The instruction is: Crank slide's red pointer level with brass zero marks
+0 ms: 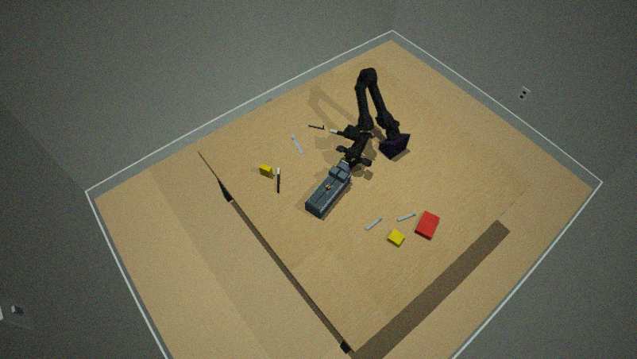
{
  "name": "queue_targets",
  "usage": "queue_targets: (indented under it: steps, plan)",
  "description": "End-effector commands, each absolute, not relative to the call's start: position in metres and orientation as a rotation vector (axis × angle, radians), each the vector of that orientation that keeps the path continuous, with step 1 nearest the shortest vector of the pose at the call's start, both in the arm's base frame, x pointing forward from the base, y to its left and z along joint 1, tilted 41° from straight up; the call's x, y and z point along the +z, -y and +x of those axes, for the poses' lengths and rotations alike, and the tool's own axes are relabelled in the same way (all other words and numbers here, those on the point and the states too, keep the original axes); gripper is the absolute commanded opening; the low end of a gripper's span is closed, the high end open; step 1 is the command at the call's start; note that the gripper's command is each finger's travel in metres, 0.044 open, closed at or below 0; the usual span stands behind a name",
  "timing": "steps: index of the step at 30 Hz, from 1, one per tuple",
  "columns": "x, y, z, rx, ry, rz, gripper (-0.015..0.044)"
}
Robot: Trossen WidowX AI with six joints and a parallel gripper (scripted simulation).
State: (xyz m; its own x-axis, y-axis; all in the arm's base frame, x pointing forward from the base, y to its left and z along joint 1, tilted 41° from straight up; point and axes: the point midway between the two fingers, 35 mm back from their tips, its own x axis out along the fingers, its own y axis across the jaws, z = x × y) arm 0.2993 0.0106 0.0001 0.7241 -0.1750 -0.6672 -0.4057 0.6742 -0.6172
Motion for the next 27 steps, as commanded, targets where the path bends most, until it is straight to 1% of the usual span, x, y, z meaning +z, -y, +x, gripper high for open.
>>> queue_targets:
  steps: [1, 27]
  plan:
    - [0.0053, -0.004, 0.303, 0.114, -0.768, -0.84, 0.0]
    - [0.0102, -0.0013, 0.3049, 0.114, -0.768, -0.84, 0.0]
